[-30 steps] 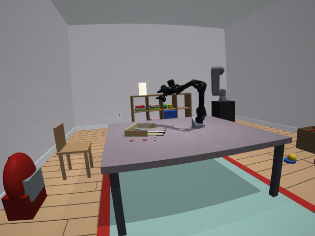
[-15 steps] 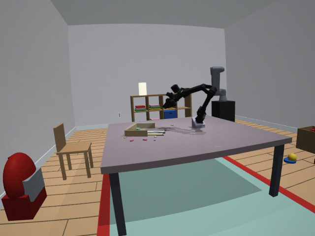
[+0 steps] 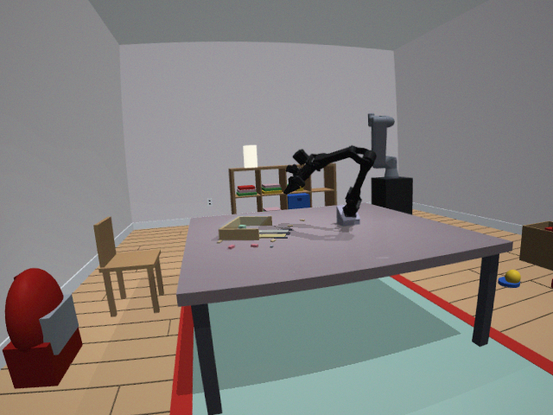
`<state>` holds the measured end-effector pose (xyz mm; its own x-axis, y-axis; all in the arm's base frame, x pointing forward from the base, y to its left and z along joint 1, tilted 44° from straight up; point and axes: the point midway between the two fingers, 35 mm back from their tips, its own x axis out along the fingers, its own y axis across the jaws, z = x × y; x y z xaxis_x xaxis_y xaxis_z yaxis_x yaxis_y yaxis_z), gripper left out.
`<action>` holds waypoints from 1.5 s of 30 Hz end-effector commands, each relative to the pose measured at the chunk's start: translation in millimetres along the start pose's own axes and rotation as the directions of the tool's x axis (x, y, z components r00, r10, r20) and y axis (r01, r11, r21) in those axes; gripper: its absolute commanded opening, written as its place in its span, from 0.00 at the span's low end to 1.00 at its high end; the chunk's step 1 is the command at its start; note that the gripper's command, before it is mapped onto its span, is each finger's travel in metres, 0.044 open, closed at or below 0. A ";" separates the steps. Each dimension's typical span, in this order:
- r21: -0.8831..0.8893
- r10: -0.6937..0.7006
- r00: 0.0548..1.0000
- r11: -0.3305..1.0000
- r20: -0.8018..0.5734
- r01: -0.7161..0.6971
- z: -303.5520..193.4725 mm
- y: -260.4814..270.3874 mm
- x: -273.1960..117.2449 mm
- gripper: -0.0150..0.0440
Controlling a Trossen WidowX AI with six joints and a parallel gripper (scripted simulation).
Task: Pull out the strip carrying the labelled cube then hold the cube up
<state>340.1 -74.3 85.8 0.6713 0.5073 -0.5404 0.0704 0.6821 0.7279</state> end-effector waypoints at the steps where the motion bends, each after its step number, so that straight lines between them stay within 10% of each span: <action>1: 0.059 -0.003 0.993 0.998 -0.120 0.011 8.0 13.1 24.1 0.49; 6: 0.050 -0.018 0.952 0.998 -0.306 0.035 9.2 41.2 63.8 0.26; 19: 0.139 -0.058 0.692 0.964 -0.720 0.226 -27.5 105.7 125.1 0.25; 45: 0.138 -0.061 0.674 0.961 -0.736 0.238 -50.5 109.3 148.9 0.25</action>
<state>412.7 97.0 68.7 -0.0878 0.6866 -0.7217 0.3218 0.7052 0.6318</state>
